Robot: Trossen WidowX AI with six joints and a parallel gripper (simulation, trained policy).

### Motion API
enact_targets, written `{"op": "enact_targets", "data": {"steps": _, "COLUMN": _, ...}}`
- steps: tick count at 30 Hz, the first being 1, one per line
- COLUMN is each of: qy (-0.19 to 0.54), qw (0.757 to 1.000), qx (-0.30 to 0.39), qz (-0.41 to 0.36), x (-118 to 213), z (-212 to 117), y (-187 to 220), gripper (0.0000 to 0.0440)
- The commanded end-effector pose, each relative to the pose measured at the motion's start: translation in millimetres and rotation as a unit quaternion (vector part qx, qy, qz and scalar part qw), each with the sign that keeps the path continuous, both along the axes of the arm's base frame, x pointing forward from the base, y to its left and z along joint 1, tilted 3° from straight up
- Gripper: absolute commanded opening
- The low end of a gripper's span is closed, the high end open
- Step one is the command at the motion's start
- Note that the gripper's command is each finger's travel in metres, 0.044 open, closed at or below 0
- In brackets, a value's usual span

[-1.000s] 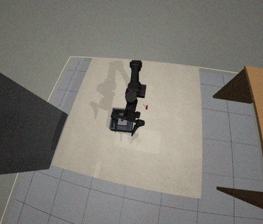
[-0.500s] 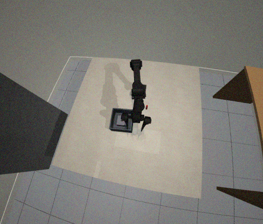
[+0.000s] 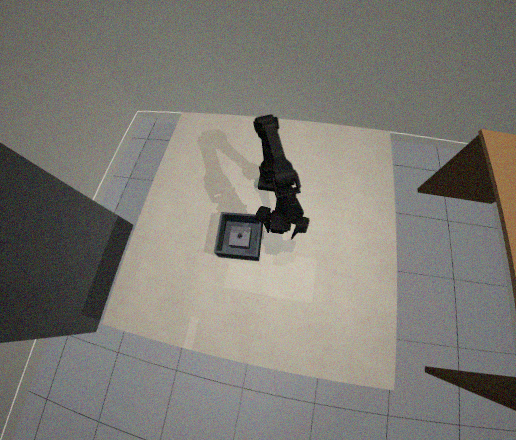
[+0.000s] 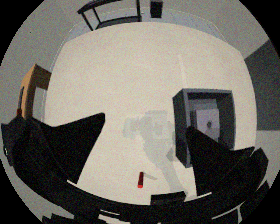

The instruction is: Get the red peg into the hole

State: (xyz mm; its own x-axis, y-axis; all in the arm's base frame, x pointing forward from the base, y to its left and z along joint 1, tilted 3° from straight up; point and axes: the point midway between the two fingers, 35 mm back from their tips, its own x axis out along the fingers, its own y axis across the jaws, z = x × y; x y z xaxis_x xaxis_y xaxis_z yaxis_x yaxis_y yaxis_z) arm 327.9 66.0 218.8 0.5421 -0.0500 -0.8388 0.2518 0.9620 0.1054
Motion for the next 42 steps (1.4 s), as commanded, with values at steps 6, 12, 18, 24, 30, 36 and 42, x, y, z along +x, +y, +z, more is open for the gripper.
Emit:
{"op": "enact_targets", "data": {"steps": 6, "qy": 0.116, "qw": 0.99, "qx": 0.029, "qz": -0.069, "x": -57.3, "z": -33.7, "y": 20.3, "gripper": 0.044}}
{"op": "enact_targets", "data": {"steps": 12, "qy": 0.191, "qw": 0.973, "qx": 0.029, "qz": -0.124, "x": -97.8, "z": -55.9, "y": 32.6, "gripper": 0.044}}
{"op": "enact_targets", "data": {"steps": 18, "qy": 0.239, "qw": 0.957, "qx": 0.014, "qz": -0.165, "x": -125.1, "z": -78.2, "y": 38.8, "gripper": 0.044}}
{"op": "enact_targets", "data": {"steps": 24, "qy": 0.258, "qw": 0.947, "qx": -0.001, "qz": -0.193, "x": -137.6, "z": -103.5, "y": 41.3, "gripper": 0.044}}
{"op": "enact_targets", "data": {"steps": 30, "qy": 0.255, "qw": 0.945, "qx": -0.012, "qz": -0.206, "x": -140.4, "z": -130.4, "y": 42.0, "gripper": 0.044}}
{"op": "enact_targets", "data": {"steps": 36, "qy": 0.245, "qw": 0.946, "qx": -0.018, "qz": -0.213, "x": -140.7, "z": -157.5, "y": 41.2, "gripper": 0.044}}
{"op": "enact_targets", "data": {"steps": 42, "qy": 0.238, "qw": 0.947, "qx": -0.023, "qz": -0.214, "x": -141.2, "z": -179.0, "y": 37.8, "gripper": 0.043}}
